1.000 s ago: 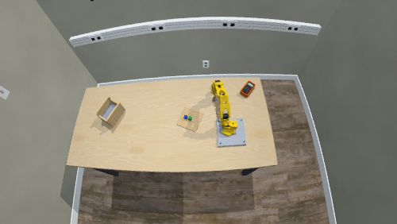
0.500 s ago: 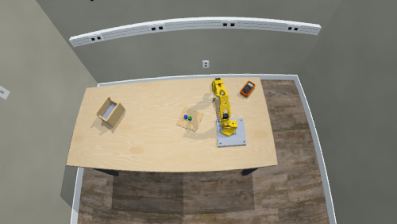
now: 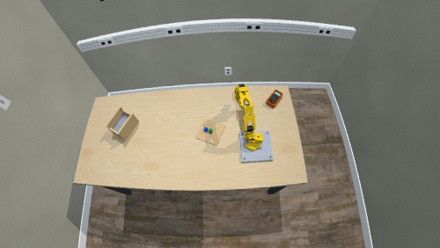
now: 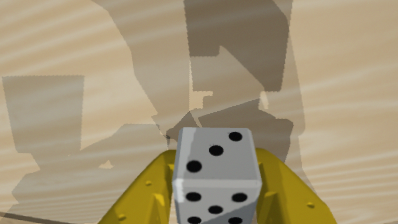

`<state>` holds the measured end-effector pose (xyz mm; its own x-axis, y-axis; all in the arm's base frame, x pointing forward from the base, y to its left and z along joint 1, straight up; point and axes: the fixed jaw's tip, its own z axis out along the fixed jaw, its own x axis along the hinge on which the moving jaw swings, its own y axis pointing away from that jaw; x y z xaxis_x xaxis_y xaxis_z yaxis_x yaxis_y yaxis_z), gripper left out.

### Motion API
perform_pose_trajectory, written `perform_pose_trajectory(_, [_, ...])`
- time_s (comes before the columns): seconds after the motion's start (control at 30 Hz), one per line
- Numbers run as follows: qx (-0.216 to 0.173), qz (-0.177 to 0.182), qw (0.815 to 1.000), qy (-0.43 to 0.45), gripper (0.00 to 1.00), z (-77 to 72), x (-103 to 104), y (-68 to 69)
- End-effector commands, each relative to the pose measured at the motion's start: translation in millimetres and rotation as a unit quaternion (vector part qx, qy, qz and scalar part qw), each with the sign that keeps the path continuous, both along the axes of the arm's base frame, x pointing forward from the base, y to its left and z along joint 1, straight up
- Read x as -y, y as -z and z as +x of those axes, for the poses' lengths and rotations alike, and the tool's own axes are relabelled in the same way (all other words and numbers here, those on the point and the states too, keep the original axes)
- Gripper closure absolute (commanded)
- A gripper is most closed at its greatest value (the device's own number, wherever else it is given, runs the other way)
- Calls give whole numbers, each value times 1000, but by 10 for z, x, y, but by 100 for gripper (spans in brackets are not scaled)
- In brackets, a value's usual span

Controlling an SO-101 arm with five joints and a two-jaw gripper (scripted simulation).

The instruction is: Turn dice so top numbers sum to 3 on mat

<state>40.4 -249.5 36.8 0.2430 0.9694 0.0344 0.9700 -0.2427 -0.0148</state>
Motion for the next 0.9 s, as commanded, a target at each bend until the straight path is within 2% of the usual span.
perform_pose_trajectory(0.0, [2,-13,1000,-2,100,-12,27,-67])
perform_pose_trajectory(0.6, [2,-13,1000,1,100,-12,27,-67])
perform_pose_trajectory(0.87, [1,-13,999,50,100,-14,35,-67])
